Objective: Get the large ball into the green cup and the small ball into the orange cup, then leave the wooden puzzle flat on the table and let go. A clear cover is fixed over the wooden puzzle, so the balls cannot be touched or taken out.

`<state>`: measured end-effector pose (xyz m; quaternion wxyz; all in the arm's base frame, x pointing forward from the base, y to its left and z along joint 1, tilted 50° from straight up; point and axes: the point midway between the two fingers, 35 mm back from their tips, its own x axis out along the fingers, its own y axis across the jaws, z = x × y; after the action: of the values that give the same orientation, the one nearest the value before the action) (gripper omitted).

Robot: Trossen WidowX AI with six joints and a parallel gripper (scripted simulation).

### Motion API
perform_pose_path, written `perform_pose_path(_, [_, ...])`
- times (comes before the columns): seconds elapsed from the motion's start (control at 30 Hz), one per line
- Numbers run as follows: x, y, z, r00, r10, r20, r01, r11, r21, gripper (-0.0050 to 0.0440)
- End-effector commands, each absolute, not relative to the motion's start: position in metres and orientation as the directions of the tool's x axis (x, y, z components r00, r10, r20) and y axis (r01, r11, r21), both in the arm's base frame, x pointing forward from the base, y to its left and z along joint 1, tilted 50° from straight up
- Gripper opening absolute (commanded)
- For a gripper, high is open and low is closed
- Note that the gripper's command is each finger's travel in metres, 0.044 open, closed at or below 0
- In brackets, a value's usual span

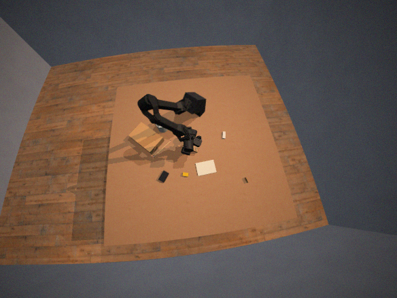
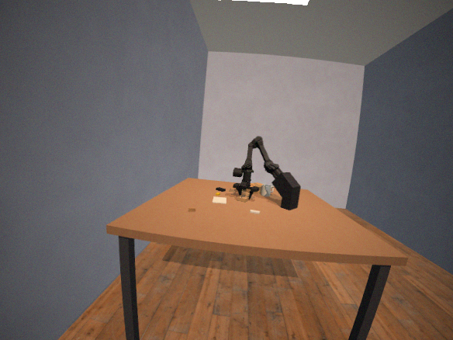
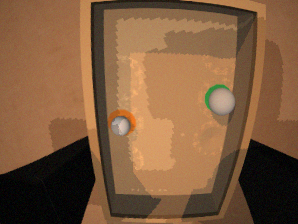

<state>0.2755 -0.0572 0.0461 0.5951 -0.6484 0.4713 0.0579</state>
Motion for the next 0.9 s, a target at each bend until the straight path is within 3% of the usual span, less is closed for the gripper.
perform_pose_path(0.0, [0.2775, -0.0592, 0.0426, 0.553, -0.538, -0.637, -0.681, 0.149, -0.717, 0.0000])
perform_pose_path(0.07, [0.2775, -0.0592, 0.0426, 0.553, -0.538, -0.637, -0.681, 0.149, -0.717, 0.0000])
perform_pose_path(0.3, [0.2767, -0.0587, 0.0446, 0.551, -0.541, -0.635, -0.679, 0.151, -0.718, 0.0168])
perform_pose_path(0.37, [0.2767, -0.0587, 0.0446, 0.551, -0.541, -0.635, -0.679, 0.151, -0.718, 0.0168])
perform_pose_path(0.73, [0.2767, -0.0587, 0.0446, 0.551, -0.541, -0.635, -0.679, 0.151, -0.718, 0.0432])
perform_pose_path(0.87, [0.2767, -0.0587, 0.0446, 0.551, -0.541, -0.635, -0.679, 0.151, -0.718, 0.0440])
